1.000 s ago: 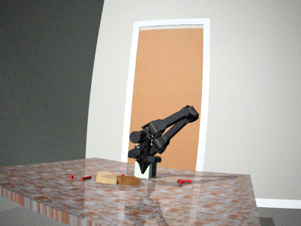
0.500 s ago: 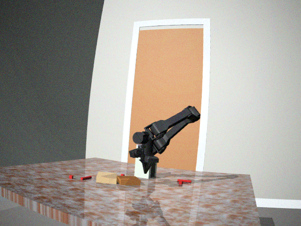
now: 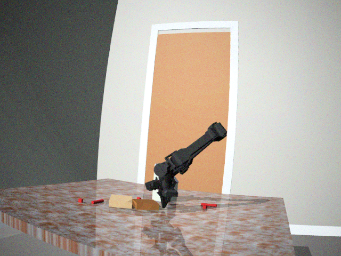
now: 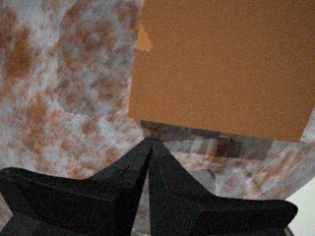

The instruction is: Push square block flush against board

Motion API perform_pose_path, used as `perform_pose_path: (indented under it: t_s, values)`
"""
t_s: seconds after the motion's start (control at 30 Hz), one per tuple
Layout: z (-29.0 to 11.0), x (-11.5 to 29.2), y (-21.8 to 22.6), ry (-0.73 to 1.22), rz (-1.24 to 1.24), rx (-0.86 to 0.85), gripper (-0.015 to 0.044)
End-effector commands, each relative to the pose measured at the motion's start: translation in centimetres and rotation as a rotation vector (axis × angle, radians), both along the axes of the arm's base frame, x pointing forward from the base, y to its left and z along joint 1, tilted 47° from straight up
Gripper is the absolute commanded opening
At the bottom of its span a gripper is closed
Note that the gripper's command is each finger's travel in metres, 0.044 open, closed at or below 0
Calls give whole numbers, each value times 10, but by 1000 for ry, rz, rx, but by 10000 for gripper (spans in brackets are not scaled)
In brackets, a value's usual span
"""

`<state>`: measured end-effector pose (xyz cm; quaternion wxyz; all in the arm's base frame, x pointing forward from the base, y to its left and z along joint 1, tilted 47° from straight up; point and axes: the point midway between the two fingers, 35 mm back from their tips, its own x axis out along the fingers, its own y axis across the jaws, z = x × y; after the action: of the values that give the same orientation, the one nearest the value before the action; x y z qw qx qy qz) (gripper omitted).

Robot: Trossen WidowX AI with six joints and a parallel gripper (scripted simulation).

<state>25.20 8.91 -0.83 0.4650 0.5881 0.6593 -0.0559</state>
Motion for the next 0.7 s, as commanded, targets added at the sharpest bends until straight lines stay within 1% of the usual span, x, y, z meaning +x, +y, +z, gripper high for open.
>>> perform_pose_path:
  t_s: [0.0, 0.67]
  values:
    - [-2, 3, -2, 2, -1, 3, 0]
    - [-18, 22, -20, 2, -1, -1, 0]
